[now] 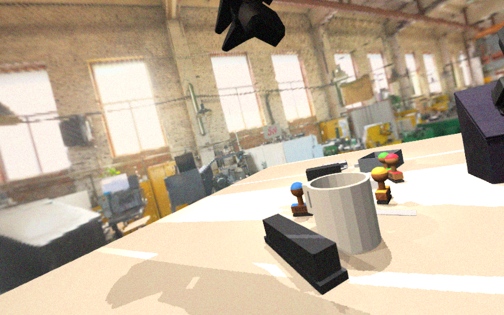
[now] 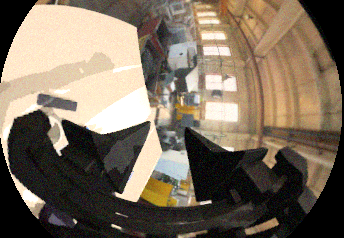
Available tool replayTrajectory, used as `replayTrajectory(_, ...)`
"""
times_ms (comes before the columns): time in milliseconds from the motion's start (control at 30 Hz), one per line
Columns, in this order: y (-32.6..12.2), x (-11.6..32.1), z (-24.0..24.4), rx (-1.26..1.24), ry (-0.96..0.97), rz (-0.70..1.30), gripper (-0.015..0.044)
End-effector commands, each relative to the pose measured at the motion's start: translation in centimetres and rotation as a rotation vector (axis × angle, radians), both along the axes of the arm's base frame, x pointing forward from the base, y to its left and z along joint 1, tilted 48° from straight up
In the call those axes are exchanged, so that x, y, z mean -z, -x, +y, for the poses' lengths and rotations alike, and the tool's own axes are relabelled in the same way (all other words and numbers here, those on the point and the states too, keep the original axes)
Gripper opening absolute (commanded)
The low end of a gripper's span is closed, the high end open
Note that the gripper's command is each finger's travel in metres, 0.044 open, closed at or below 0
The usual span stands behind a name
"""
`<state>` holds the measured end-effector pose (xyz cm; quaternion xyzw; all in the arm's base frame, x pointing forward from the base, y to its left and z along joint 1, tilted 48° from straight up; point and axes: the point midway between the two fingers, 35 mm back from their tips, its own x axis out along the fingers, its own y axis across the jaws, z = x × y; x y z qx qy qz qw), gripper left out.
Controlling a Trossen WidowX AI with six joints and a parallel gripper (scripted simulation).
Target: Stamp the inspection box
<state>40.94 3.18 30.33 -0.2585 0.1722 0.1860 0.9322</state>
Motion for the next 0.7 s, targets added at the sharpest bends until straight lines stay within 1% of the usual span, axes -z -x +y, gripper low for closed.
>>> replayTrajectory(0,-0.5,6.3,-1.6,0.053,-0.089,0.208,0.0217)
replayTrajectory(167,0.5,14.4,-3.6,0.146,-0.222,0.491,0.0217)
replayTrajectory(300,2.7,20.8,-5.0,0.246,-0.353,0.738,0.0217)
replayTrajectory(433,6.1,26.4,-5.9,0.366,-0.501,0.991,0.0217)
replayTrajectory(533,9.1,29.8,-6.1,0.464,-0.618,1.178,0.0217)
replayTrajectory(667,14.5,34.1,-5.8,0.641,-0.820,1.486,0.0217)
